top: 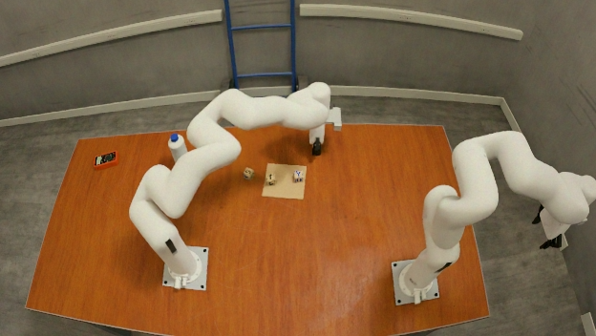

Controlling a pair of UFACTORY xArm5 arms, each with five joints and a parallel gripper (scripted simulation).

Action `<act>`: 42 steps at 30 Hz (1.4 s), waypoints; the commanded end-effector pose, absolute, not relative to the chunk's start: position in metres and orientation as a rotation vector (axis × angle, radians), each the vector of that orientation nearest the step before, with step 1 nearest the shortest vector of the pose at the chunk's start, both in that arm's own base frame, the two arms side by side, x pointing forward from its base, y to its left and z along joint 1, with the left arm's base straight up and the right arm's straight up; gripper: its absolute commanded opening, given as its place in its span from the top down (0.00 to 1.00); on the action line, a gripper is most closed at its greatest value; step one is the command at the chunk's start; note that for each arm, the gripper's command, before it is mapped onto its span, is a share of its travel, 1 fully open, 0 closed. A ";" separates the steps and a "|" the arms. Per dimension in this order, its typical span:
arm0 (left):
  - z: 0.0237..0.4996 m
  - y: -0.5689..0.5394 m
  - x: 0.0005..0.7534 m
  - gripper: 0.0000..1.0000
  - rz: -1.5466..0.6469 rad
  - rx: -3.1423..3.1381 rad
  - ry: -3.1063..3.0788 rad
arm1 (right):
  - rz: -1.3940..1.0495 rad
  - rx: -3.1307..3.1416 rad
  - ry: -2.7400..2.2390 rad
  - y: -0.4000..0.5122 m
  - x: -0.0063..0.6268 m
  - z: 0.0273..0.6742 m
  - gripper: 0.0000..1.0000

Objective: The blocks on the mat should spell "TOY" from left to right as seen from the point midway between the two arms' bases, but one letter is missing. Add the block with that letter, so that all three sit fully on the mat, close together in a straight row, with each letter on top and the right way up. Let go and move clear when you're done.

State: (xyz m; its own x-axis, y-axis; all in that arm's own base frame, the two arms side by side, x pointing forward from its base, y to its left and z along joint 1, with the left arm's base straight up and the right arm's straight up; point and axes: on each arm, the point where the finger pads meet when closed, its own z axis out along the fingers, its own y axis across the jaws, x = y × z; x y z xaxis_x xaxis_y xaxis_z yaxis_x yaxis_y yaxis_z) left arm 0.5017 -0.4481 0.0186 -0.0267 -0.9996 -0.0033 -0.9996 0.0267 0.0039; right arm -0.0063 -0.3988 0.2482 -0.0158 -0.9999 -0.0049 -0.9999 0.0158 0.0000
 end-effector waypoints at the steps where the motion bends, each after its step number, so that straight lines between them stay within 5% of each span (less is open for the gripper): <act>1: 0.021 -0.449 0.503 0.31 0.000 2.192 -2.251 | 0.000 -2.204 2.239 -0.400 -0.006 0.250 0.00; 16: 0.021 -0.449 0.503 0.31 0.000 2.192 -2.251 | 0.000 -2.204 2.239 -0.400 -0.006 0.250 0.00; 17: 0.021 -0.449 0.503 0.52 0.000 2.192 -2.251 | 0.000 -2.204 2.239 -0.400 -0.006 0.250 0.00; 33: 0.021 -0.449 0.503 0.52 0.000 2.192 -2.251 | 0.000 -2.204 2.239 -0.400 -0.006 0.250 0.00; 34: 0.021 -0.449 0.503 0.72 0.000 2.192 -2.251 | 0.000 -2.204 2.239 -0.400 -0.006 0.250 0.00; 42: 0.021 -0.449 0.503 0.72 0.000 2.192 -2.251 | 0.000 -2.204 2.239 -0.400 -0.006 0.250 0.00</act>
